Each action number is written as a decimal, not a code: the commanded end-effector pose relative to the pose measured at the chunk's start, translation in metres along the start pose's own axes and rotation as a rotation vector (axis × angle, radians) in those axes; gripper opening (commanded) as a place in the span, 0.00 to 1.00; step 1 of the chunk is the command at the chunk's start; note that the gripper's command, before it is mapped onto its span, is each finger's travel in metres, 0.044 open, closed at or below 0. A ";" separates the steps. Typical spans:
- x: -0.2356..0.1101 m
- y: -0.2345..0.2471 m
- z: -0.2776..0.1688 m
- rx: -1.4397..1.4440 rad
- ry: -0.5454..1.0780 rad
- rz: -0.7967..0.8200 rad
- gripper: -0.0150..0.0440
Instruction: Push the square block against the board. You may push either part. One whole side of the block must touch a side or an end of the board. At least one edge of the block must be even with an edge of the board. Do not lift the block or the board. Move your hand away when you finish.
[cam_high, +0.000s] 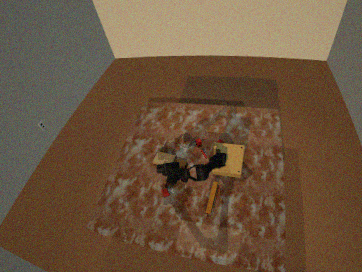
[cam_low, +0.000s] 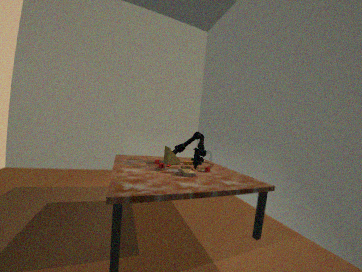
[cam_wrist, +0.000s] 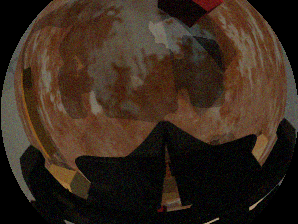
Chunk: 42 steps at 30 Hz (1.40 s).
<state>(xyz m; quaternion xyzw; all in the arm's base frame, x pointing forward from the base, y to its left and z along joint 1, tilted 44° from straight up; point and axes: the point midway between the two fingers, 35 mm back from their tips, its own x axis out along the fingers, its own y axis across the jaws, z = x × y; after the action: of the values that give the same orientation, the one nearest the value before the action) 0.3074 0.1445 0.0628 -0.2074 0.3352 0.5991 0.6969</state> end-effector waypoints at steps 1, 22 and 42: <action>-0.040 -0.002 0.000 -0.005 -0.004 -0.017 0.25; -0.010 -0.033 -0.028 -0.060 -0.003 -0.020 0.25; 0.002 -0.034 -0.042 -0.060 -0.003 -0.020 0.25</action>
<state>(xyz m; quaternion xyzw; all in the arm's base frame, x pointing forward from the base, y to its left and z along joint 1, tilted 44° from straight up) 0.3321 0.1147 0.0334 -0.2296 0.3133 0.6029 0.6969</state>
